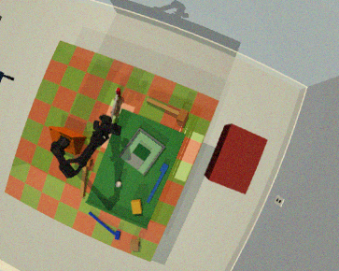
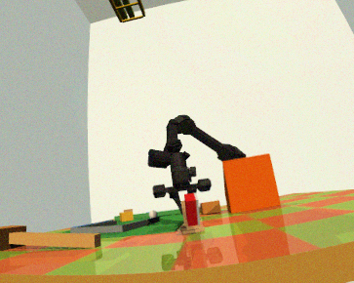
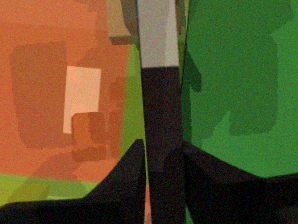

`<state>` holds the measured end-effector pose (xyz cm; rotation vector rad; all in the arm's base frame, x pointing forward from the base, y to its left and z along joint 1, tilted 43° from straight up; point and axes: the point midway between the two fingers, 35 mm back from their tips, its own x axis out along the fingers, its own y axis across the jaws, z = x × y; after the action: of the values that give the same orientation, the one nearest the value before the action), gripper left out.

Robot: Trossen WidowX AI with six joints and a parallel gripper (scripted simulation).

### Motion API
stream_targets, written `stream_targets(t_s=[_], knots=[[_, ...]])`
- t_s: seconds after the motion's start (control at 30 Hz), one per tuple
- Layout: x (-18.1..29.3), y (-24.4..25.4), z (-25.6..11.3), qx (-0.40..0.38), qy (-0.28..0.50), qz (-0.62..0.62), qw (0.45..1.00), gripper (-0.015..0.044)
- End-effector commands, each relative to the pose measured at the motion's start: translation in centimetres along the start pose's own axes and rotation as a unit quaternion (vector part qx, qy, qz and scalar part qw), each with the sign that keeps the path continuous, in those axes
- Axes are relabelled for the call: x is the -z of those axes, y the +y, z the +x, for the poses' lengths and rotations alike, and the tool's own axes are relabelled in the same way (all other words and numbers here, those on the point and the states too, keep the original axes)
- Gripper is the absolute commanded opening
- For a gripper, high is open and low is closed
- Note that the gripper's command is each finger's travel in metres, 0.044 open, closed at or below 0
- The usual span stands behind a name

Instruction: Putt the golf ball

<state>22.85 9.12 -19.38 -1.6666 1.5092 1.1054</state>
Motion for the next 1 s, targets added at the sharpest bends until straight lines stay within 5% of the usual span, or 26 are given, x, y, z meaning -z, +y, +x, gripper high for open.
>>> stream_targets(t_s=[0.0,0.23,0.6,0.97], knots=[[0.0,0.0,0.0,0.000,0.000,0.000,1.000,0.0007],[-0.4,-0.2,-1.2,0.000,-0.001,0.000,1.000,0.0000],[-2.8,0.0,-9.6,0.000,-0.003,0.000,1.000,0.0000],[0.8,-1.7,-11.0,0.017,0.002,0.097,0.995,0.0000]])
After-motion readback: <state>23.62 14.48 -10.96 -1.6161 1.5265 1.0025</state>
